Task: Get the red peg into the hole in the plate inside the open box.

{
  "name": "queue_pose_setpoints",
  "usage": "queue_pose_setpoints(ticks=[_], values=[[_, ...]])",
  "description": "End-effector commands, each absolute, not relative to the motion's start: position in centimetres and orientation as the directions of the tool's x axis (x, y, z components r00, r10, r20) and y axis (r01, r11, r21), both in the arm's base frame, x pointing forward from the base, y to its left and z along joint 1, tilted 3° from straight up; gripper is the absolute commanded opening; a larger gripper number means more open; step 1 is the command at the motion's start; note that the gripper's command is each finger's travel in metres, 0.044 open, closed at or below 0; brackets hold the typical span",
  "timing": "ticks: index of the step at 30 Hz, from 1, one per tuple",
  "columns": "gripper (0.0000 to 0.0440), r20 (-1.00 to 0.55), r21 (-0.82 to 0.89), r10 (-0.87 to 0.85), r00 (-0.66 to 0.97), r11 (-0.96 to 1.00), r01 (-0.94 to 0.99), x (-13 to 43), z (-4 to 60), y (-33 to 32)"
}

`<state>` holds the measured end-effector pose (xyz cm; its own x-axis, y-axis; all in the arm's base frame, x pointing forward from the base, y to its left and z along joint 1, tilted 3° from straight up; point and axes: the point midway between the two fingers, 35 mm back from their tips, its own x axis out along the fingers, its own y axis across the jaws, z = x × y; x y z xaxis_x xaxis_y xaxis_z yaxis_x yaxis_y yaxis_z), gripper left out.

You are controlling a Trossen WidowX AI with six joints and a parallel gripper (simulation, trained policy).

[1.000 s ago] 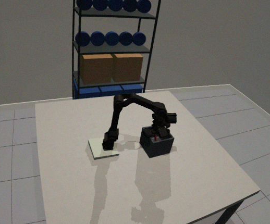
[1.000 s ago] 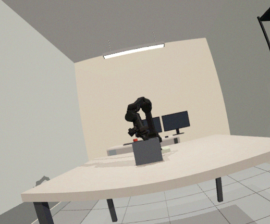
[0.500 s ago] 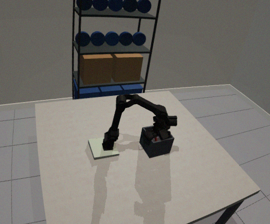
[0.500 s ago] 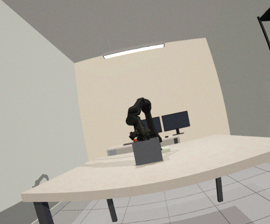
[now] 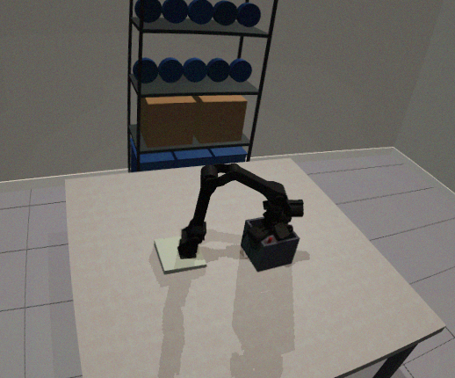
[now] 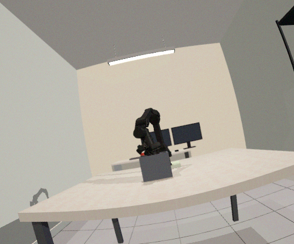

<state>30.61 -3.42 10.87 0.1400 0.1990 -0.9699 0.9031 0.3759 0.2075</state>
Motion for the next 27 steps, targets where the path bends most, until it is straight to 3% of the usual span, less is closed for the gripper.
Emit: queue_pose_setpoints(ticks=[1,27], values=[[0.0152,-0.970,0.156,0.236,0.064,0.396,0.905,30.5,8.0,-4.0],[0.0152,-0.895,0.360,0.395,0.209,0.362,0.860,35.0,12.7,-4.4]])
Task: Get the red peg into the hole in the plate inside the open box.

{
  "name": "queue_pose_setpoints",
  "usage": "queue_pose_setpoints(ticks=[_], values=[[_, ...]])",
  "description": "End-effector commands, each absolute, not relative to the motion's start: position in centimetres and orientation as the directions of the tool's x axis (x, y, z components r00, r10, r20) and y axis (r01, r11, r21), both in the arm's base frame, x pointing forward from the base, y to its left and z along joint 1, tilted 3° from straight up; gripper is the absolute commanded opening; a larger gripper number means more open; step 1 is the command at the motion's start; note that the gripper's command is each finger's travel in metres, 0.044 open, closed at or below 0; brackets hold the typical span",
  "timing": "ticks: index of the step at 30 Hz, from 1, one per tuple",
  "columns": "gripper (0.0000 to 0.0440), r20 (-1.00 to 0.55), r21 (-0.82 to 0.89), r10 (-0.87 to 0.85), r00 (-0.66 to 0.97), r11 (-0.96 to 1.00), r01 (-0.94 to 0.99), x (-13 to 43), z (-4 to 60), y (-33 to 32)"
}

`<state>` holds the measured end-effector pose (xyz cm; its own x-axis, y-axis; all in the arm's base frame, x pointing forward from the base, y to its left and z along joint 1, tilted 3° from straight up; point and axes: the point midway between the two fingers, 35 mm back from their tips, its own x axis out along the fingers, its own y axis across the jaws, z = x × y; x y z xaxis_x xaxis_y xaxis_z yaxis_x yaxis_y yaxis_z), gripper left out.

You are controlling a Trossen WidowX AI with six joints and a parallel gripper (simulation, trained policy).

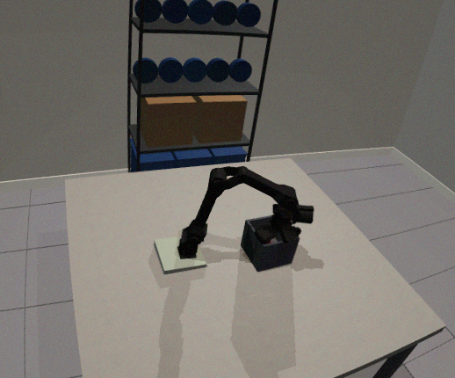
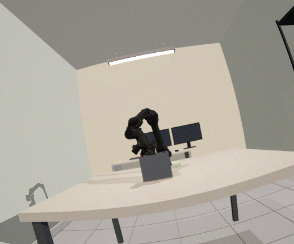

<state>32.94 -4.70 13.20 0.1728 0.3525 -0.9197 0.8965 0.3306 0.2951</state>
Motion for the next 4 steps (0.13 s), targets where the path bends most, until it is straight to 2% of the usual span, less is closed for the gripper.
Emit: queue_pose_setpoints(ticks=[1,4], values=[[0.0154,-0.889,0.374,0.403,0.219,0.362,0.854,35.23,12.98,-4.39],[0.0150,-0.881,0.393,0.411,0.234,0.358,0.847,35.59,13.54,-4.60]])
